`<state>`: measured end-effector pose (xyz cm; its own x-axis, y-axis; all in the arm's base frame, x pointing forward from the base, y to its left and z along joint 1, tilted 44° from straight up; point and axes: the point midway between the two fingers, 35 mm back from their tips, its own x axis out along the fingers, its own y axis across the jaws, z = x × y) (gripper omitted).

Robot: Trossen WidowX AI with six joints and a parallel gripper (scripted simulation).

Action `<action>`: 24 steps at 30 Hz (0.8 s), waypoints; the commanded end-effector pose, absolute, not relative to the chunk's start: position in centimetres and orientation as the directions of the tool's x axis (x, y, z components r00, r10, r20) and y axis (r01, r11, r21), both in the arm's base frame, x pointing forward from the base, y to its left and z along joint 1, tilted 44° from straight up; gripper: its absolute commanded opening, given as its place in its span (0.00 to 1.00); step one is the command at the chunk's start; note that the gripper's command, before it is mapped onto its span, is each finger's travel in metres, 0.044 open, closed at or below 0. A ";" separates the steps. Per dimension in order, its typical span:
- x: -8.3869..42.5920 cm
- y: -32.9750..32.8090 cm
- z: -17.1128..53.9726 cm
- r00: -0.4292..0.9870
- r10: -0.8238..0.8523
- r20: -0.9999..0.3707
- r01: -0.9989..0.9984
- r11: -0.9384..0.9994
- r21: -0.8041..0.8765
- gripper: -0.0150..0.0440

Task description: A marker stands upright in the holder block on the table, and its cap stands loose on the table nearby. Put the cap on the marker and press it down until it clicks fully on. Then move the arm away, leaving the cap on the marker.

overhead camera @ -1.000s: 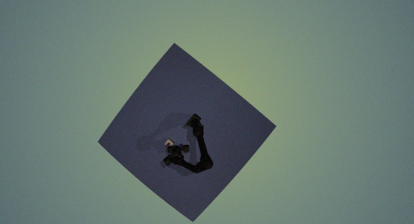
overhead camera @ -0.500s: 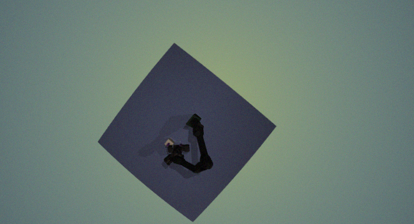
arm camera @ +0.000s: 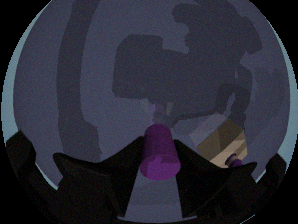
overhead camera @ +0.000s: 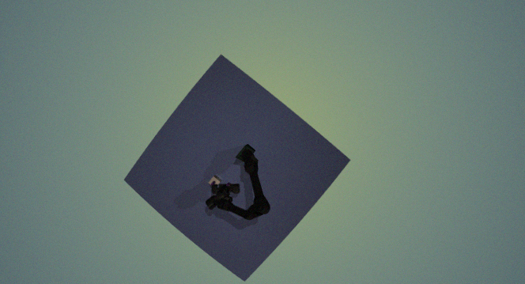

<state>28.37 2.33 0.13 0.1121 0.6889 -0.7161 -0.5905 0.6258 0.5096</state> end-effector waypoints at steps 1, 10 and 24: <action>28.6 1.3 1.3 0.122 0.683 -0.720 -0.598 0.630 0.496 0.25; 28.2 -0.2 3.0 0.122 0.684 -0.719 -0.598 0.629 0.496 0.25; 29.4 -2.9 2.7 0.125 0.678 -0.724 -0.597 0.634 0.492 0.25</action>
<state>28.87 -1.81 2.90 0.1232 0.6828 -0.7201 -0.5959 0.6312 0.4965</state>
